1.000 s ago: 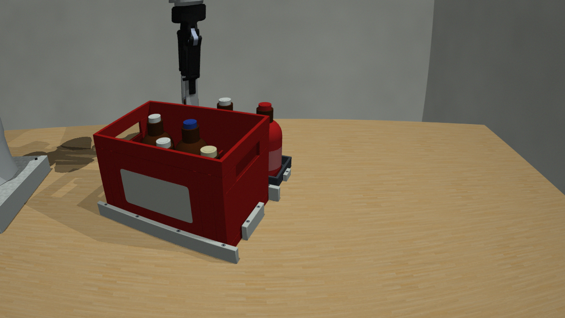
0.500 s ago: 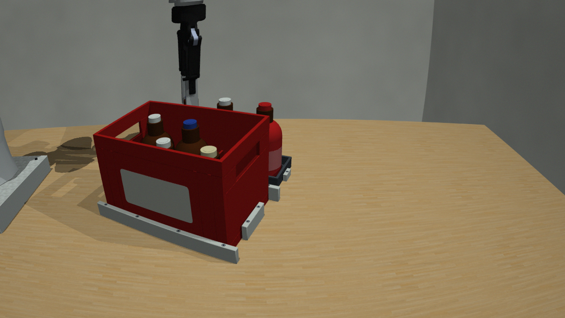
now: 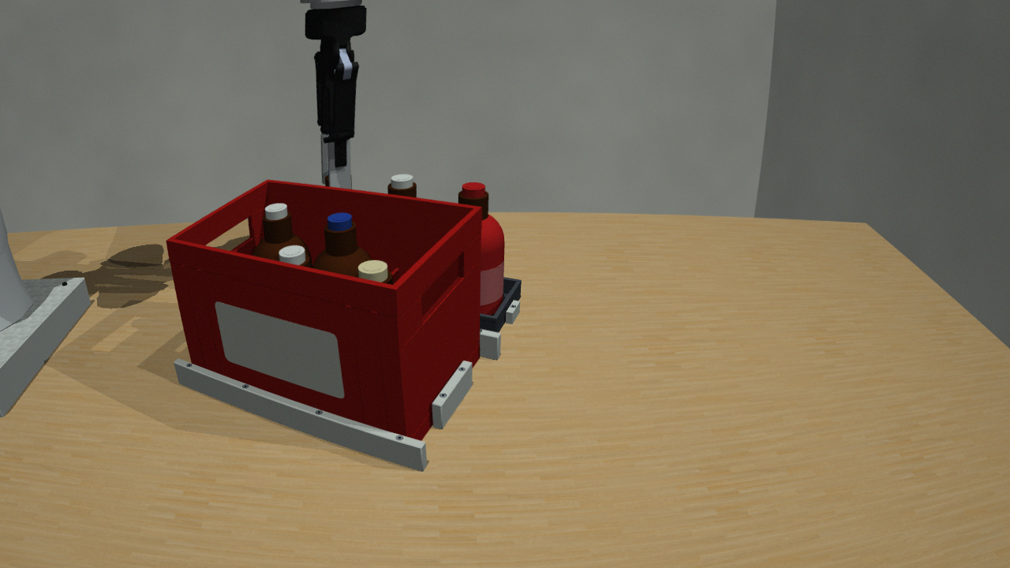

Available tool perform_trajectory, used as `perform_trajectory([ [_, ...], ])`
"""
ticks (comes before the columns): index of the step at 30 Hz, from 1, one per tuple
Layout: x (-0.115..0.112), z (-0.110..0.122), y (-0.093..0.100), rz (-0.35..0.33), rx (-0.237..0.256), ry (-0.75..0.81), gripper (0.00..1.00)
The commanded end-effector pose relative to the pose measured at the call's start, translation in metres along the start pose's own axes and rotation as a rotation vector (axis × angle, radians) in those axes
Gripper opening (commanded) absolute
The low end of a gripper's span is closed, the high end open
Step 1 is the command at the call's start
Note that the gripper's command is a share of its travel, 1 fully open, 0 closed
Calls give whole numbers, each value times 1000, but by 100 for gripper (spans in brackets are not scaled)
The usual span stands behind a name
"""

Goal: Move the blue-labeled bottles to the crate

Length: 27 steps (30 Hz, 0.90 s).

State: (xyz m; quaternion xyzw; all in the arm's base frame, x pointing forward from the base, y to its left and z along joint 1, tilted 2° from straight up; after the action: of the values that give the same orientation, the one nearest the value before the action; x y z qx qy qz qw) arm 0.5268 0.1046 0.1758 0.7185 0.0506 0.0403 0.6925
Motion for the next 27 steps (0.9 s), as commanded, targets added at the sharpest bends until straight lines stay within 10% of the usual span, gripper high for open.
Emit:
perform_trajectory([
  [1,1,-2,7,7,-1,2,0],
  [27,-1,-2,33,7,-1,2,0],
])
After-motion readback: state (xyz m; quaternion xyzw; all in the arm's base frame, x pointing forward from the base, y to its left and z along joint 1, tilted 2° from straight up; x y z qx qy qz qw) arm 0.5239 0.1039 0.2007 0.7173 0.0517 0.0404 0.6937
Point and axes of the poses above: the point where the finger pads meet when closed, its own y axis back along the fingers, its own z axis across the jaws, x = y × z, the point moved 5 cm from there along y, back along the fingers, and after that the axes turned 10 degrees about -y, right-handed, at the moved point
